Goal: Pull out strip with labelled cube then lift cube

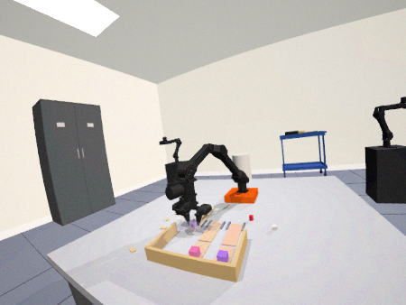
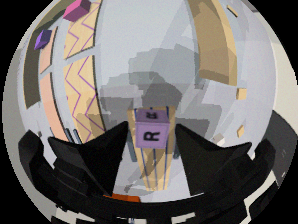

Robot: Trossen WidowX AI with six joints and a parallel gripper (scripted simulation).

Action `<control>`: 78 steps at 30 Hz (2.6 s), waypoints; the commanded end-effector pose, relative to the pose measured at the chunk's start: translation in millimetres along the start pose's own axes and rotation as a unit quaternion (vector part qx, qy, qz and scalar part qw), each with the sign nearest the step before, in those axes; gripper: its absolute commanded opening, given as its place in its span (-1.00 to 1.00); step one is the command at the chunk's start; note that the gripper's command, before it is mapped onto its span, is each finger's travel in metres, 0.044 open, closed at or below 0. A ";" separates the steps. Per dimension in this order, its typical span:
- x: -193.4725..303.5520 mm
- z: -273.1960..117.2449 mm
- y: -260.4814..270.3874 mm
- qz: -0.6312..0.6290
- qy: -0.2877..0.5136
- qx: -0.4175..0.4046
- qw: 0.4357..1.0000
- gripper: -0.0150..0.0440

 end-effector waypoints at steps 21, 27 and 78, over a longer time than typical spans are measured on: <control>9.1 -0.9 1.2 0.000 0.001 0.000 1.000 -0.49; 30.7 -17.4 3.8 0.002 0.002 -0.001 1.000 -0.49; 138.2 -70.3 17.3 0.003 0.007 -0.003 1.000 -0.49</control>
Point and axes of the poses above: the point midway between the two fingers, 35 mm back from their tips, its own z axis out along the fingers, its own y axis across the jaws, x = y × z, the point moved 7 cm from there along -z, back along the fingers, and after that the axes turned 7 degrees about z, right-handed, at the moved point
